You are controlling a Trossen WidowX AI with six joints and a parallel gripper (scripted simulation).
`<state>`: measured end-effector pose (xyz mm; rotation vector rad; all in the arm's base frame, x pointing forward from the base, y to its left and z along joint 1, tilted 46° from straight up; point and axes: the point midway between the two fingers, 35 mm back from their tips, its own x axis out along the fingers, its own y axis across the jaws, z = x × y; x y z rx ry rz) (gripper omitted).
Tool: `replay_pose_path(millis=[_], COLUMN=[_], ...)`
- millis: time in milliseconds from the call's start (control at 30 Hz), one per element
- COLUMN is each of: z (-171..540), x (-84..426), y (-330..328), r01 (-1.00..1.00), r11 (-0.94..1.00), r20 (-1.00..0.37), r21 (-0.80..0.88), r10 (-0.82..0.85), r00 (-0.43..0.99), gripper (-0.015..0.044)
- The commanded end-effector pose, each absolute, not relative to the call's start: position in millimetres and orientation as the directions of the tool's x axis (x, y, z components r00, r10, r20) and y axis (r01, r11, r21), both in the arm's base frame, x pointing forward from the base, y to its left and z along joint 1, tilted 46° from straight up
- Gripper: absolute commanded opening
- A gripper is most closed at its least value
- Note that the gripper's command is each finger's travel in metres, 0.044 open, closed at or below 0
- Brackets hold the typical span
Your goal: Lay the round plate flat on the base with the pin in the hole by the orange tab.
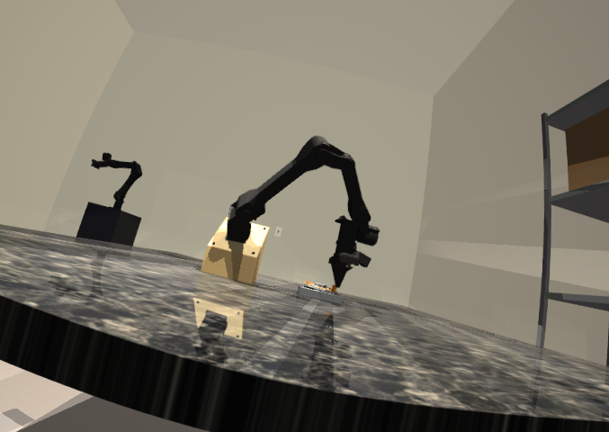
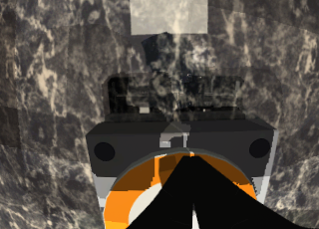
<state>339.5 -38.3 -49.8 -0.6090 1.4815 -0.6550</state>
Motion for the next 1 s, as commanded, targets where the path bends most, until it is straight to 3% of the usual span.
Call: replay_pose_path(millis=[0, 967], z=[-56.1, -65.5], x=[337.4, 333.9], y=[-34.1, -22.1], r01=[0.021, 0.021], r11=[0.701, 0.701], r20=[-0.701, -0.702], r21=[-0.713, -0.713], r10=[-0.713, -0.712], r00=[-0.024, -0.024], gripper=[0.0000, 0.0000])
